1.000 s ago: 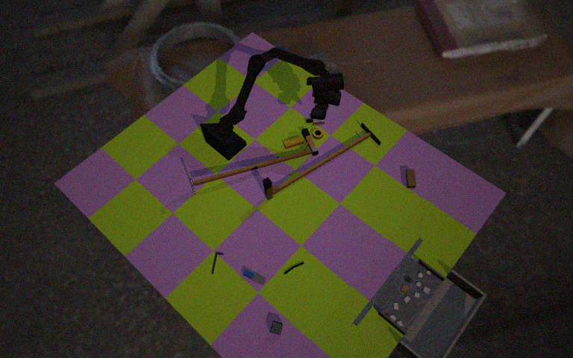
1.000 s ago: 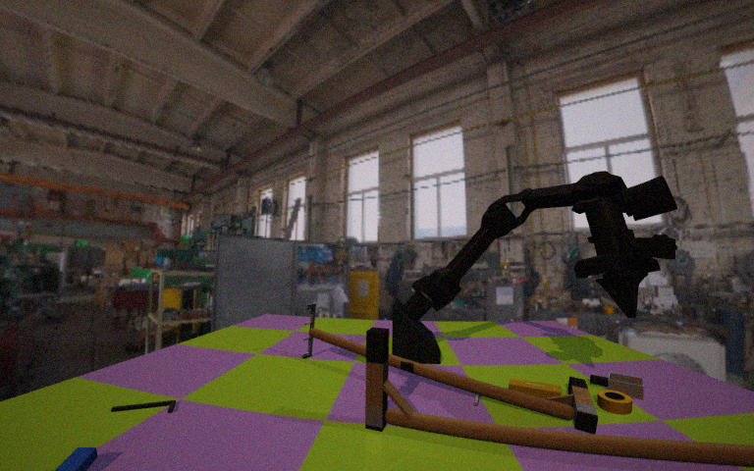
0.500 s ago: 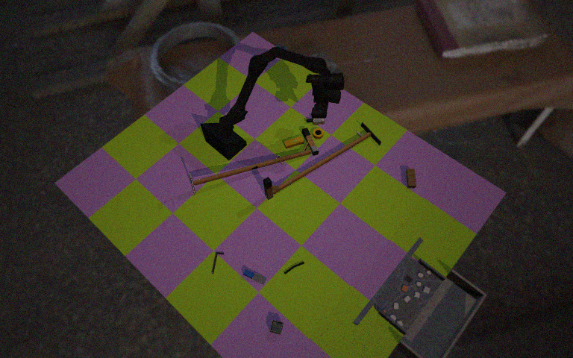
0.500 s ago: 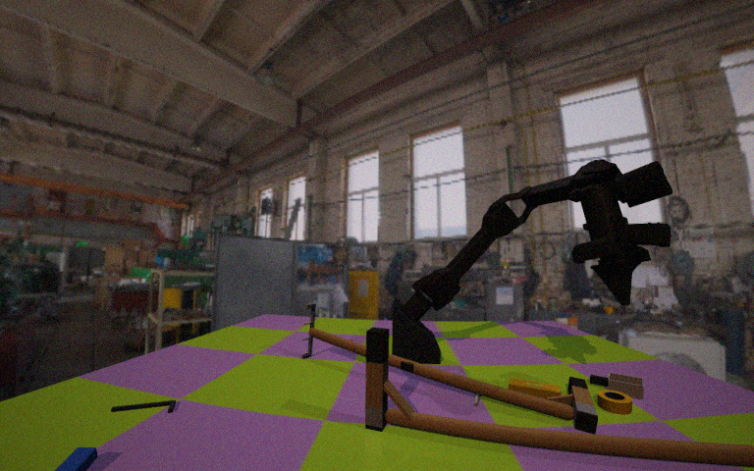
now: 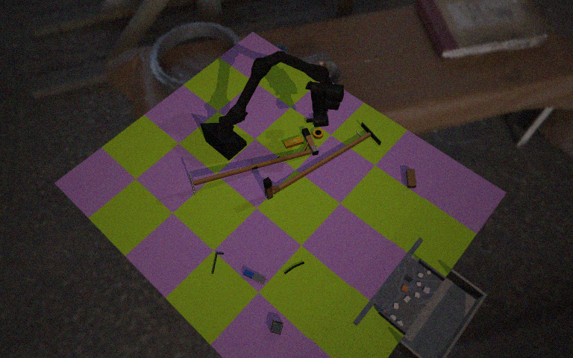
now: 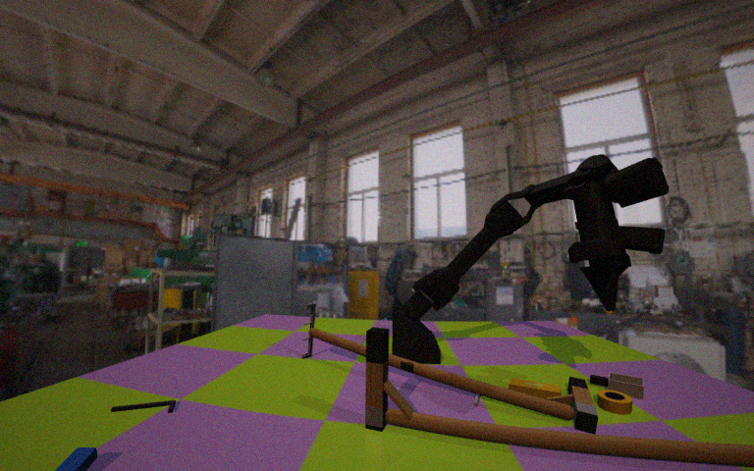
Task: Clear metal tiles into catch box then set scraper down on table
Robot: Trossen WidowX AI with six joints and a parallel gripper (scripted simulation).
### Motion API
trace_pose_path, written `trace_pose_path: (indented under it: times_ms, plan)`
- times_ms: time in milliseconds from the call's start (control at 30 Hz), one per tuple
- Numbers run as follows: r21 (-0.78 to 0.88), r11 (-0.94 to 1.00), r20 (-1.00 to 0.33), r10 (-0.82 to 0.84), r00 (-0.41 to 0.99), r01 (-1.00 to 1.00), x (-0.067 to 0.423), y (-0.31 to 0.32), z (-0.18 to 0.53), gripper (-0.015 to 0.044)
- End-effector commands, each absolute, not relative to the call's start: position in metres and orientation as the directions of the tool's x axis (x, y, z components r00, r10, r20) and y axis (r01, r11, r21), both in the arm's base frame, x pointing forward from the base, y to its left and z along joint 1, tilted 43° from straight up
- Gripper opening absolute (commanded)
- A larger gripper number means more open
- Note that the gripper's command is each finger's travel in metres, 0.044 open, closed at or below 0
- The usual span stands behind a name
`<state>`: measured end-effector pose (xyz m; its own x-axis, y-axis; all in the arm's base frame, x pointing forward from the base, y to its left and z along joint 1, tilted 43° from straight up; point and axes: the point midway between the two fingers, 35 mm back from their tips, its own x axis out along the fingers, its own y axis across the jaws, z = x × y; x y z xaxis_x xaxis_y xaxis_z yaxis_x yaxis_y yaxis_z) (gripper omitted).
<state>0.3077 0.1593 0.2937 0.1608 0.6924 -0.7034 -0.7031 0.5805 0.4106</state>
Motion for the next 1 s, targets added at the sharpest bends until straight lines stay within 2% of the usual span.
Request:
trace_pose_path:
  times_ms: [0, 967]
  plan:
    - [0.389, 0.552, -0.710, 0.689, 0.142, -0.737, 0.312, 0.154, 0.285, 0.0000]
    - [0.187, 0.270, -0.734, 0.678, 0.049, -0.944, 0.332, 0.100, 0.232, 0.0000]
